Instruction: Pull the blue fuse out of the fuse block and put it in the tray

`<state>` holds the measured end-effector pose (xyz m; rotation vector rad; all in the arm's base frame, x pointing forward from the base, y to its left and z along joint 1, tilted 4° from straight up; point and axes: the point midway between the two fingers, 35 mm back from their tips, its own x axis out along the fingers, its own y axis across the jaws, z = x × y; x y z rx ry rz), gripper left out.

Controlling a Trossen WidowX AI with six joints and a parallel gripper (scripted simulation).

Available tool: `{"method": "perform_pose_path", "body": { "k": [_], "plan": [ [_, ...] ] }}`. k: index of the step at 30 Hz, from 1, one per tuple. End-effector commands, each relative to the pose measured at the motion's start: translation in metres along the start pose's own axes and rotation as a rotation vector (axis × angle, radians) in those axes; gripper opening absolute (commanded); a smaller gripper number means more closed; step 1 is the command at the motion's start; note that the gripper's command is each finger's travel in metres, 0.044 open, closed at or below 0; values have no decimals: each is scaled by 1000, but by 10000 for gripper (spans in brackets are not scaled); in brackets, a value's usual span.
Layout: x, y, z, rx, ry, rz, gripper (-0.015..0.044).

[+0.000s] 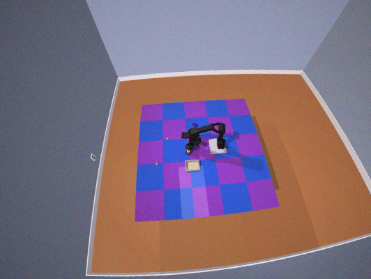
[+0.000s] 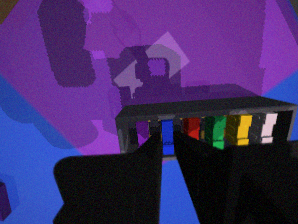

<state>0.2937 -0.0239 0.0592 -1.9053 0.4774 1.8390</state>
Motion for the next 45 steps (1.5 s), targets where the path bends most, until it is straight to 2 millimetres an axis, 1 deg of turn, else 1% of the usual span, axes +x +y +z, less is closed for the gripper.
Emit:
{"method": "perform_pose_path", "body": {
  "k": [1,5,45],
  "plan": [
    [0,0,0,0,0,0,27],
    [0,0,0,0,0,0,1],
    [-18,0,-1,1,-1,-2,0]
  ]
}}
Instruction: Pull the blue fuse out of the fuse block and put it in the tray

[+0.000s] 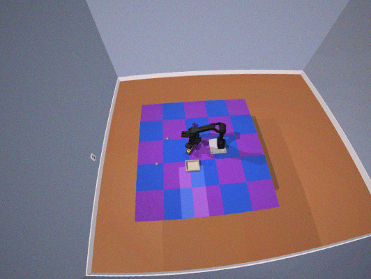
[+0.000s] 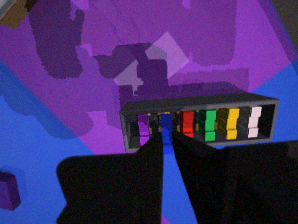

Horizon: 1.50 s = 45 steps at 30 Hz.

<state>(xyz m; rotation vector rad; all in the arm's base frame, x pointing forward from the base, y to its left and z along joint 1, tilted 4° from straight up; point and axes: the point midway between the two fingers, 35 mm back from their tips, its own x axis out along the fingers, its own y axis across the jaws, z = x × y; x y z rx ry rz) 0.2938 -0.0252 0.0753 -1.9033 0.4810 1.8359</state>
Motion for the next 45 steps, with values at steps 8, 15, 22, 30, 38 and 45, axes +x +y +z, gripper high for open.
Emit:
{"method": "perform_pose_path", "body": {
  "k": [8,15,22,30,38,45],
  "plan": [
    [-6,0,0,-3,-2,-2,0],
    [-9,0,0,-3,-2,-3,0],
    [-13,0,0,-2,-3,-3,0],
    [-17,0,1,-2,-3,-4,0],
    [-20,0,1,-2,-3,-4,0],
    [-27,0,1,-2,-3,-4,0]
  ]
}}
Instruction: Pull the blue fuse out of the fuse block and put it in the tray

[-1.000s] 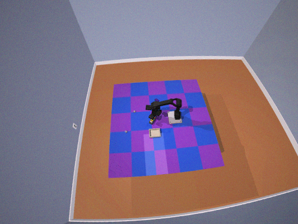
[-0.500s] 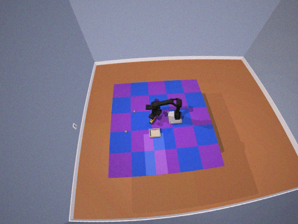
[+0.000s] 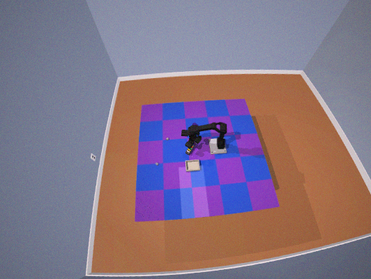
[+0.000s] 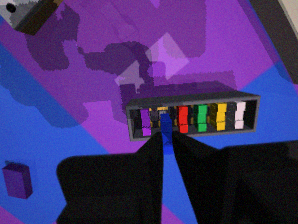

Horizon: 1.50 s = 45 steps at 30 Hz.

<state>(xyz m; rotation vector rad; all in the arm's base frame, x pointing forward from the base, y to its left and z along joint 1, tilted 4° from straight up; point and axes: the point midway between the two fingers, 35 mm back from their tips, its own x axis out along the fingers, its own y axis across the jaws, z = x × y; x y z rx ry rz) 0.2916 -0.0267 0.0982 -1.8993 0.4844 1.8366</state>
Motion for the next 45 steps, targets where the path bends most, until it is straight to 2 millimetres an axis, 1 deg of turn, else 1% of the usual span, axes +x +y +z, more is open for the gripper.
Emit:
{"method": "perform_pose_path", "body": {
  "k": [1,10,14,21,29,37,45],
  "plan": [
    [-6,-1,0,-5,-1,-6,0],
    [-20,-1,0,-5,-1,-6,0],
    [-22,-4,1,-5,-1,-6,0],
    [-23,-39,10,-5,-2,-7,0],
    [-24,-80,26,-5,-3,-11,0],
    [-25,-119,49,-5,-5,-15,0],
    [-26,-156,79,-4,-9,-21,0]
  ]
}}
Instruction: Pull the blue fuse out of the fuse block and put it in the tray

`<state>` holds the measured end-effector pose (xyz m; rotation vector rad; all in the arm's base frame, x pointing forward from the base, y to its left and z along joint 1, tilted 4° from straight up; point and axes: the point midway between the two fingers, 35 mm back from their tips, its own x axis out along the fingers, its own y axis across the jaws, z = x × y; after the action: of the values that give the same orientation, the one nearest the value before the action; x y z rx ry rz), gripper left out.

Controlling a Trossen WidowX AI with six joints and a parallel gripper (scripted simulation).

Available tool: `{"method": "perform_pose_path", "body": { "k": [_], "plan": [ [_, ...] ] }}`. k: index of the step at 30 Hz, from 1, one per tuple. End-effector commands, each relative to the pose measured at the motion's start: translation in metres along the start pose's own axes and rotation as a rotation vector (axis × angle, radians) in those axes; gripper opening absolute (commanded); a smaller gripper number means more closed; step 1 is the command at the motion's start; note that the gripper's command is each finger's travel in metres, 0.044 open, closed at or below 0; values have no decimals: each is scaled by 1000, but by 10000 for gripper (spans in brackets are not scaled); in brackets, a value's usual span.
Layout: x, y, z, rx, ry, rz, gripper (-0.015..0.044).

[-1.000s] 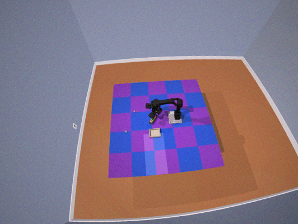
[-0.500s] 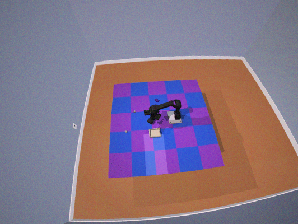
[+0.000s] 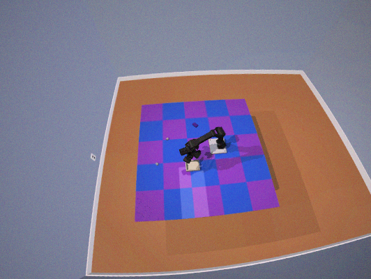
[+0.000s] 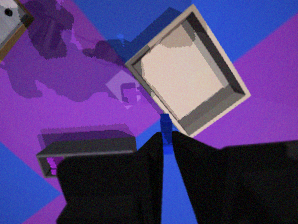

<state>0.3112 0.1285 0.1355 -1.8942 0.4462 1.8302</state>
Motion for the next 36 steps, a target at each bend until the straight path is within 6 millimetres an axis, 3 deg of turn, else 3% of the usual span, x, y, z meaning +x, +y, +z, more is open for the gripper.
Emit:
{"method": "perform_pose_path", "body": {
  "k": [1,8,36],
  "plan": [
    [2,-17,15,4,-2,7,0],
    [2,-40,40,4,-5,2,0],
    [42,-40,40,4,-5,2,0]
  ]
}}
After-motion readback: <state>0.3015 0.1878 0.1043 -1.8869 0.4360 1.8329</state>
